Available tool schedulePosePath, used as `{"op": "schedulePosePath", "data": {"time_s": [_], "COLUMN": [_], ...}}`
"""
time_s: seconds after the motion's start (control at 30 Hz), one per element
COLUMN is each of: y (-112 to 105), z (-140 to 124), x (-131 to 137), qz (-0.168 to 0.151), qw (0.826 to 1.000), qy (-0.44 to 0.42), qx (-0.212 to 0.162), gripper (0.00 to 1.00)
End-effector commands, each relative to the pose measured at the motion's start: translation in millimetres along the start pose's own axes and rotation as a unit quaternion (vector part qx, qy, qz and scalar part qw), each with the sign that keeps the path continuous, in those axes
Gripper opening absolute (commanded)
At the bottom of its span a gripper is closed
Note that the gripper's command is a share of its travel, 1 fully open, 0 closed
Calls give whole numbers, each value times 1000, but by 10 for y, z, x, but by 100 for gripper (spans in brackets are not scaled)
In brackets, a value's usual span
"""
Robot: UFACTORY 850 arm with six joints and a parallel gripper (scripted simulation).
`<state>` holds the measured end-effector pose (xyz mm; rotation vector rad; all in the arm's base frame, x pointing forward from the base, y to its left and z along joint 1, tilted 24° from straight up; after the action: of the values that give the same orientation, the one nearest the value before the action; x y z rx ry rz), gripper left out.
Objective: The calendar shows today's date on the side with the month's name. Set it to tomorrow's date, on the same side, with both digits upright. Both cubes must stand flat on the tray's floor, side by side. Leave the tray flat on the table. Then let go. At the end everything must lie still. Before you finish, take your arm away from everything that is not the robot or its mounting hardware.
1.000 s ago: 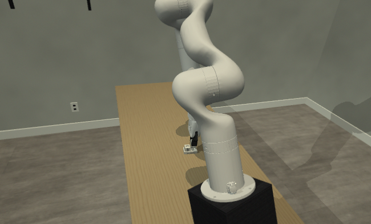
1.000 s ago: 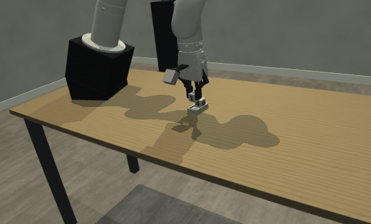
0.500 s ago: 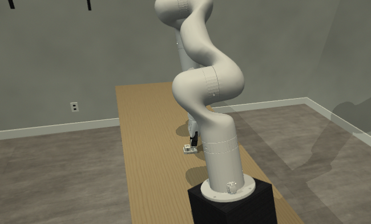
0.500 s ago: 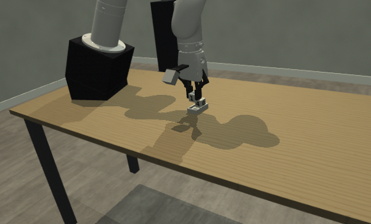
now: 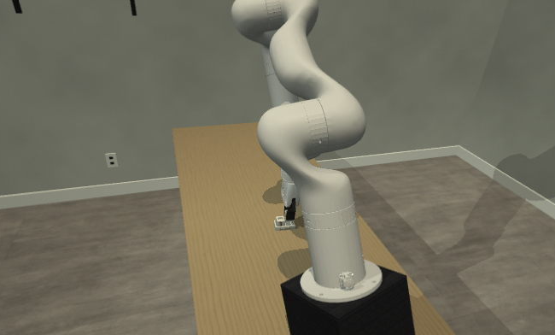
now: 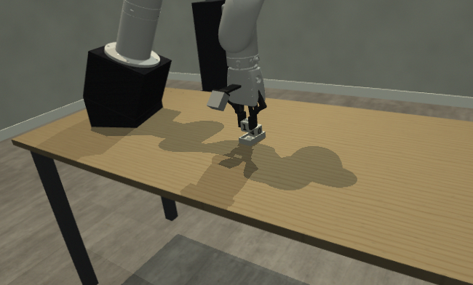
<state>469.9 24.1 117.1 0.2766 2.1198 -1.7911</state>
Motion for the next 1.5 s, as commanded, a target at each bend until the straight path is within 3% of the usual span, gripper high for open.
{"op": "schedulePosePath", "data": {"time_s": [0.0, 0.63, 1.47], "y": [37, 158, 166], "z": [1, 1, 1], "x": [-4, -4, -4], "qz": [1, 1, 1], "qw": [1000, 1000, 1000], "qy": [0, 0, 0], "qx": [0, 0, 0], "gripper": [27, 27, 27]}}
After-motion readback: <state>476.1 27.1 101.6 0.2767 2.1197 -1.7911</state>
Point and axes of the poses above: the point where the finger pads meet when closed, its own y axis out along the fingers, its own x axis across the jaws, z = x × y, the point moved 9 cm from there along -y, back along the fingers, and after that the axes turned 5 degrees about -y, right-handed, at the moved point
